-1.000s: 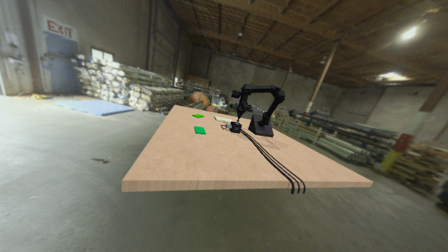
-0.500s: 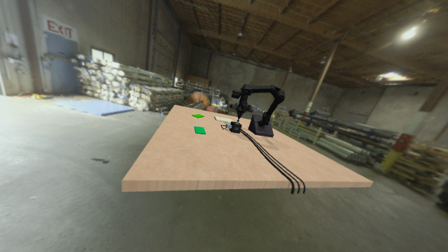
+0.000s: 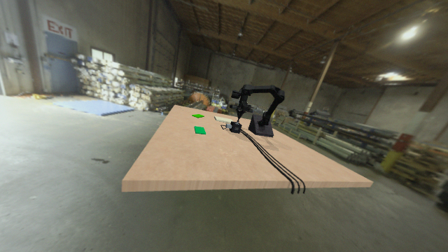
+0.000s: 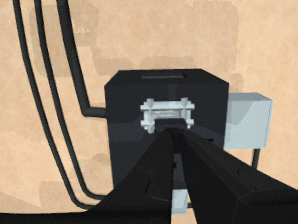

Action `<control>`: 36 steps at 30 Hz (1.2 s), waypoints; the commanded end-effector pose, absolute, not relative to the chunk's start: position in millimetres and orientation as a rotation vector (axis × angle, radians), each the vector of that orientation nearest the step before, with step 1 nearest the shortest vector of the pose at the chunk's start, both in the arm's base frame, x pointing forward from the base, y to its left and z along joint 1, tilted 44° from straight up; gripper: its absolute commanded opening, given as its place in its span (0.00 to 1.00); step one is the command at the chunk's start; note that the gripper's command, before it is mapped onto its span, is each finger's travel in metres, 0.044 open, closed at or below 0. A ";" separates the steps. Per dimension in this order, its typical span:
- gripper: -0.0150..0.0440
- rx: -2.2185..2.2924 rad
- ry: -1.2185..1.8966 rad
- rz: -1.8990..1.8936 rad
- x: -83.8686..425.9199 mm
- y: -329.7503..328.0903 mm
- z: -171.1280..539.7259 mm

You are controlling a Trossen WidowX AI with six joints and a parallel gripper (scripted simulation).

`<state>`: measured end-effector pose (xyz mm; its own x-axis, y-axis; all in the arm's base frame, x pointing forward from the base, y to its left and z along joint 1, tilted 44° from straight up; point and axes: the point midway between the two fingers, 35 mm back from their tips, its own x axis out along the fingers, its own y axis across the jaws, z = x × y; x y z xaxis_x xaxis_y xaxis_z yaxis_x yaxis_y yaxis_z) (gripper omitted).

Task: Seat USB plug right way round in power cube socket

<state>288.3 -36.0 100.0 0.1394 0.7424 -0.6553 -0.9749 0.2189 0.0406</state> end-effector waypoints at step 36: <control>0.25 -0.451 0.623 1.302 289.3 -32.8 96.8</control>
<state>288.8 -33.0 96.7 0.1392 0.7427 -0.6550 -0.9762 0.2142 0.0354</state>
